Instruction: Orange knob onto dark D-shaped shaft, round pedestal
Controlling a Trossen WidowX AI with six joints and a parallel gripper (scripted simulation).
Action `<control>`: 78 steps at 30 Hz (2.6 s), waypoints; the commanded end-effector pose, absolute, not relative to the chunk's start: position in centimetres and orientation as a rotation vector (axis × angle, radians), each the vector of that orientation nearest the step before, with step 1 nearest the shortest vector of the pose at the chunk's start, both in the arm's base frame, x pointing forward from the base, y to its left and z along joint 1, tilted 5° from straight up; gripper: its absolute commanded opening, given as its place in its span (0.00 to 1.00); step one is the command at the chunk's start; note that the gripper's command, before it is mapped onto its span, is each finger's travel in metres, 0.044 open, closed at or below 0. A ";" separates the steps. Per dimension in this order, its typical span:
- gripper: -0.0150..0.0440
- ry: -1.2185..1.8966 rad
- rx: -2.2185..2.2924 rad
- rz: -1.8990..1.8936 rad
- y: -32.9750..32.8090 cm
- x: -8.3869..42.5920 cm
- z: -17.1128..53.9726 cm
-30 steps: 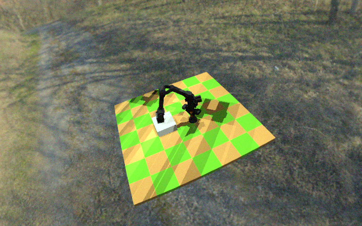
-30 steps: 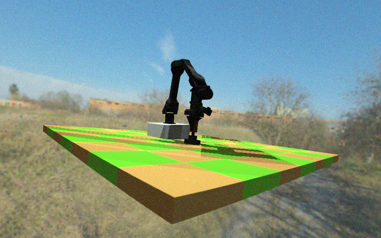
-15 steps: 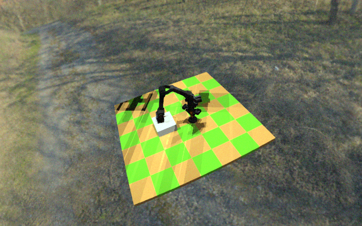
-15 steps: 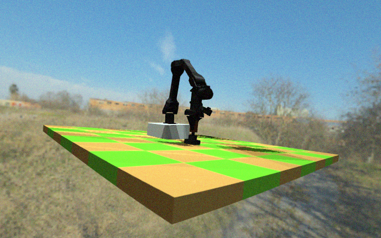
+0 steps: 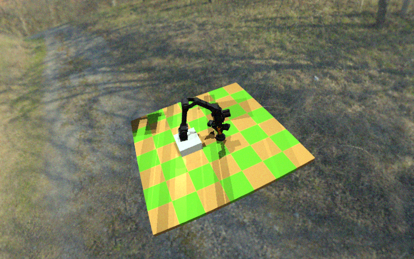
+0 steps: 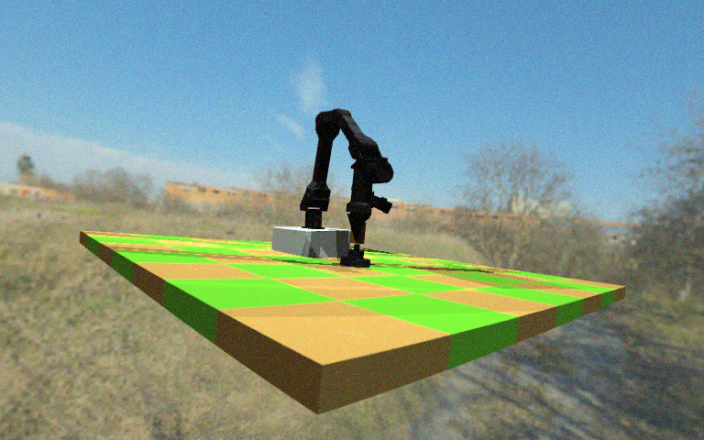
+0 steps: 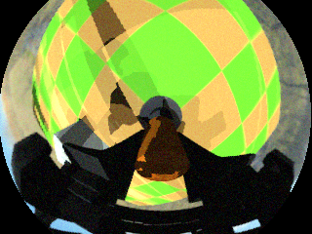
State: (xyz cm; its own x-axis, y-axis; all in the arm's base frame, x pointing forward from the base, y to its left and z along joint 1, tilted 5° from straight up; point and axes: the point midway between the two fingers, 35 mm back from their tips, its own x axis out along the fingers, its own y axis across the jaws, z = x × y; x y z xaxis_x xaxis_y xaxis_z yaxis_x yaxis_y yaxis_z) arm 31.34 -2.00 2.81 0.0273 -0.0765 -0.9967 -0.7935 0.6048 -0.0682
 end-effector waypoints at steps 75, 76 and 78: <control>0.25 1.327 -1.125 0.988 -2.1 31.6 2.5; 0.25 1.327 -1.125 0.988 -2.1 31.6 2.5; 0.25 1.327 -1.125 0.988 -2.1 31.7 2.5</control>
State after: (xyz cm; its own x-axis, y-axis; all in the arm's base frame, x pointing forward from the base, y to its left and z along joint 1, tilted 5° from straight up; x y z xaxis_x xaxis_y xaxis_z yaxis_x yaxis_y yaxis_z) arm 31.52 -2.04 2.53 0.0252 -0.0764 -0.9968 -0.9766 0.2111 -0.0409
